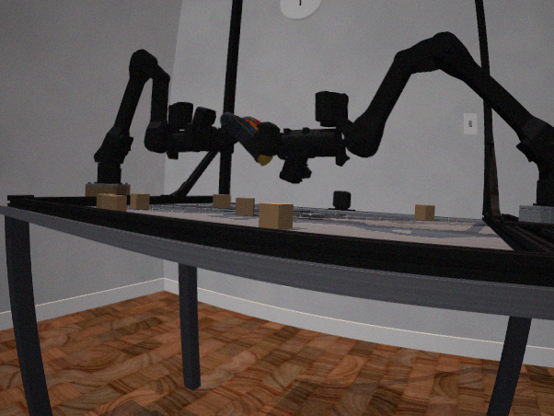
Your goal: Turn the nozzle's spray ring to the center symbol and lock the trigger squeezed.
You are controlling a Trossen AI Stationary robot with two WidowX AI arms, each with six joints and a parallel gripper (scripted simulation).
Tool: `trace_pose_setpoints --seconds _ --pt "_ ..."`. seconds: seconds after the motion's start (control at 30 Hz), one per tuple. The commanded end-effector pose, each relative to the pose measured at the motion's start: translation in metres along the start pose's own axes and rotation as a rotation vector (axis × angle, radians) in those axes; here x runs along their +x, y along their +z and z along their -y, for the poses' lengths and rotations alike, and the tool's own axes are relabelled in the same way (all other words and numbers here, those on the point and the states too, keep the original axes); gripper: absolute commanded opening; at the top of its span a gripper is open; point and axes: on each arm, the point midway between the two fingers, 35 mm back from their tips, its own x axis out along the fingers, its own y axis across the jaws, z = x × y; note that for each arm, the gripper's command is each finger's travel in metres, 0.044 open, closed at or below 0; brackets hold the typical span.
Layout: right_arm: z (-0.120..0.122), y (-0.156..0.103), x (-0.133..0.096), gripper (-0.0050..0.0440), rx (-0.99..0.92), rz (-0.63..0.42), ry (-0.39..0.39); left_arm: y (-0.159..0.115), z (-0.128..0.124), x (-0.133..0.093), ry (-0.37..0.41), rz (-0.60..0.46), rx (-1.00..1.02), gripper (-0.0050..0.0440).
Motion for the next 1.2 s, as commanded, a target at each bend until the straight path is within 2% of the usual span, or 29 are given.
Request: trace_pose_setpoints --seconds 0.0,0.17,0.23,0.63,1.17 --pt "0.0 -0.001 0.0 0.0 0.004 -0.002 -0.002 -0.007 0.0 0.001 -0.001 -0.022 -0.003 0.0" --pt "-0.004 0.001 -0.006 0.012 -0.069 0.0 -0.001 -0.007 0.0 0.001 -0.001 -0.022 -0.003 0.0" --pt "-0.004 0.001 -0.006 0.012 -0.069 0.0 -0.001 -0.007 0.0 0.001 -0.001 -0.022 -0.003 0.0" --pt "-0.015 0.003 -0.026 0.04 -0.307 -0.001 -0.005 -0.007 0.0 0.001 -0.001 -0.022 -0.003 0.0" --pt "-0.024 0.006 -0.05 0.04 -0.584 -0.003 -0.009 -0.007 0.0 0.001 -0.001 -0.022 -0.003 0.0"
